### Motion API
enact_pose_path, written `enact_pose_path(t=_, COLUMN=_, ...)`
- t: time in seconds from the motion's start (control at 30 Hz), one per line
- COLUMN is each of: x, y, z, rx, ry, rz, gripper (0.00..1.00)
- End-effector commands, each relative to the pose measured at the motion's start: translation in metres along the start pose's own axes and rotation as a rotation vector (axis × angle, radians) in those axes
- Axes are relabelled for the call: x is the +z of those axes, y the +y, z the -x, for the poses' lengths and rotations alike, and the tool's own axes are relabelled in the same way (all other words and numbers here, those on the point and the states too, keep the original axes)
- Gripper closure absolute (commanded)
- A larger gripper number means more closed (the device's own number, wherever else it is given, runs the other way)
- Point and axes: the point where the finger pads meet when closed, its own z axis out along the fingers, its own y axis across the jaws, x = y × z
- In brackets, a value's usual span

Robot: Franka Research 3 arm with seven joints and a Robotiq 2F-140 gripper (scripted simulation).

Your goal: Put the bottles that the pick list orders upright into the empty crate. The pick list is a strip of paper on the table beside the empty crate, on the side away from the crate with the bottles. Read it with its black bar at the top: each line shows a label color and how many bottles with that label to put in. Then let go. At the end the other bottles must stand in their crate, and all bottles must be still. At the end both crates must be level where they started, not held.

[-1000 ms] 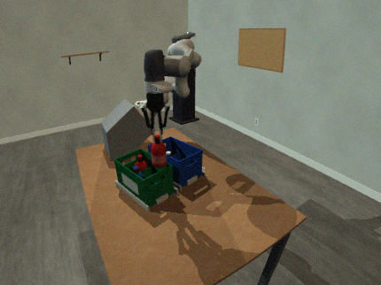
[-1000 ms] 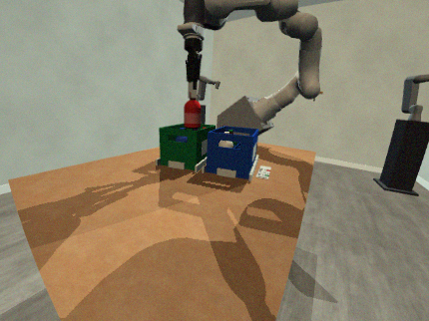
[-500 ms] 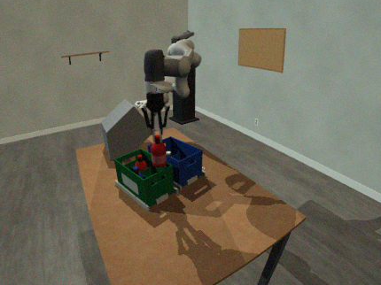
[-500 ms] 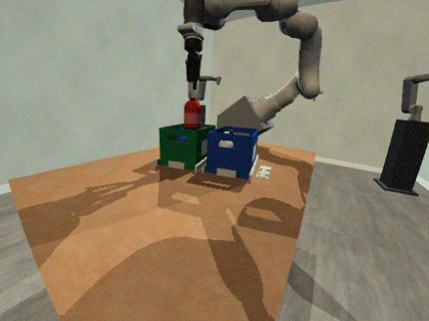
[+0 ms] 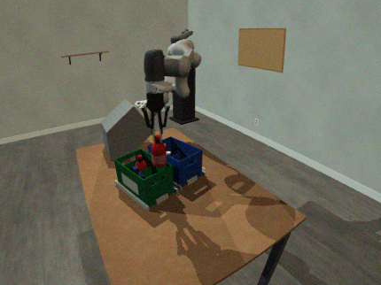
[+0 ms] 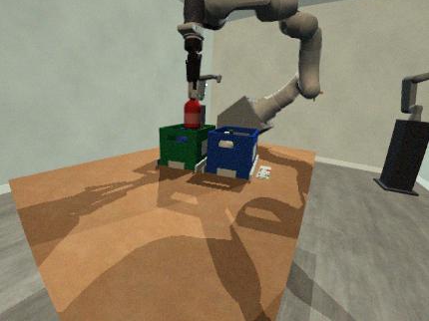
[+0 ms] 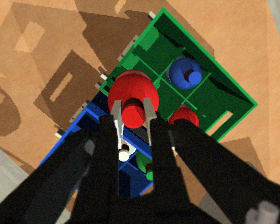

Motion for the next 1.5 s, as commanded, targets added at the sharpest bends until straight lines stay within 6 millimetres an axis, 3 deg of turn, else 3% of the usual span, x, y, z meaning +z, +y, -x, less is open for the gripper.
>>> enact_pose_path(t=0.0, x=-0.0080, y=0.0008, z=-0.0024, rx=0.003, ry=0.012, rz=0.006, gripper=1.00)
enact_pose_path(t=1.47, x=-0.0079, y=-0.0020, z=0.0005, rx=0.003, ry=0.012, rz=0.006, gripper=1.00)
